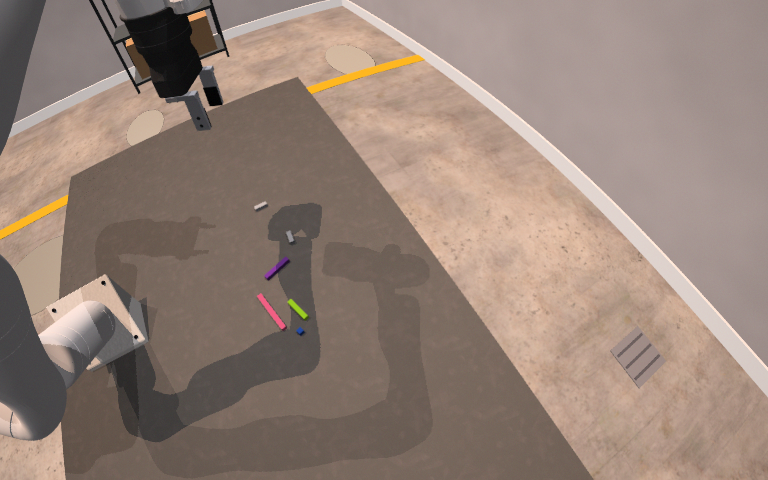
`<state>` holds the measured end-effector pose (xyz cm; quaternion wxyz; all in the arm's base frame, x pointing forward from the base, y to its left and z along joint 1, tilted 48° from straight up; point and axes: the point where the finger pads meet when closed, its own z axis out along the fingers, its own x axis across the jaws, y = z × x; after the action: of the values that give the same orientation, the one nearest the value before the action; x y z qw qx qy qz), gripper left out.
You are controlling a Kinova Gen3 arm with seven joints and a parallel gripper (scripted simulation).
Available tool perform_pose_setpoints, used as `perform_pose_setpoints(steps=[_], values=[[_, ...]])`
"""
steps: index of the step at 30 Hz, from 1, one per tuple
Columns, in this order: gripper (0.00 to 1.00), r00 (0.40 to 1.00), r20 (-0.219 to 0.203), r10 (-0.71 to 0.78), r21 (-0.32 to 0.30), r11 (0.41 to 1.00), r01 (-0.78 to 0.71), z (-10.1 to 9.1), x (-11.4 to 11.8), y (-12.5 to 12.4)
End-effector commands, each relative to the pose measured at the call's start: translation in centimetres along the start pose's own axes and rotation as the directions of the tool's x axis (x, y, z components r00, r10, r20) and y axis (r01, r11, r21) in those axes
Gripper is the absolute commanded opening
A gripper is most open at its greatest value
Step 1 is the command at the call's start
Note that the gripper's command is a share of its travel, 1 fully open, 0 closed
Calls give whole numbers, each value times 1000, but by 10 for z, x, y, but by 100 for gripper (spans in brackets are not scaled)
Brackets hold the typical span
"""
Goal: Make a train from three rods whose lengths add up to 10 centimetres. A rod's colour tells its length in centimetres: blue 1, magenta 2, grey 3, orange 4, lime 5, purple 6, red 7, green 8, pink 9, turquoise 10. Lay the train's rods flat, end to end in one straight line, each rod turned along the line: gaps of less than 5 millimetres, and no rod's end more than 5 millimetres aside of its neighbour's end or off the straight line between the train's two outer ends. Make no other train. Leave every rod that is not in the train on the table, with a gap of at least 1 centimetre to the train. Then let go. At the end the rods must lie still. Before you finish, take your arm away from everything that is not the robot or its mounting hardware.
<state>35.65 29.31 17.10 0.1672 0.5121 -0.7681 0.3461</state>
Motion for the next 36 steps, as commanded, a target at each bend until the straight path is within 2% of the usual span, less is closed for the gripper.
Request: perform_pose_setpoints(steps=[1,12,21,23,30,36], values=[[100,999,6,-33,0,999,33,4,-1,-6],[100,987,-4,-162,1,987,162,16,-1,-19],[100,940,-16,-341,-1,940,341,35,0,-37],[100,940,-16,-341,-1,940,341,35,0,-37],[100,863,-27,-505,-7,863,505,53,1,-53],[100,760,-34,-649,-16,761,649,71,4,-66]])
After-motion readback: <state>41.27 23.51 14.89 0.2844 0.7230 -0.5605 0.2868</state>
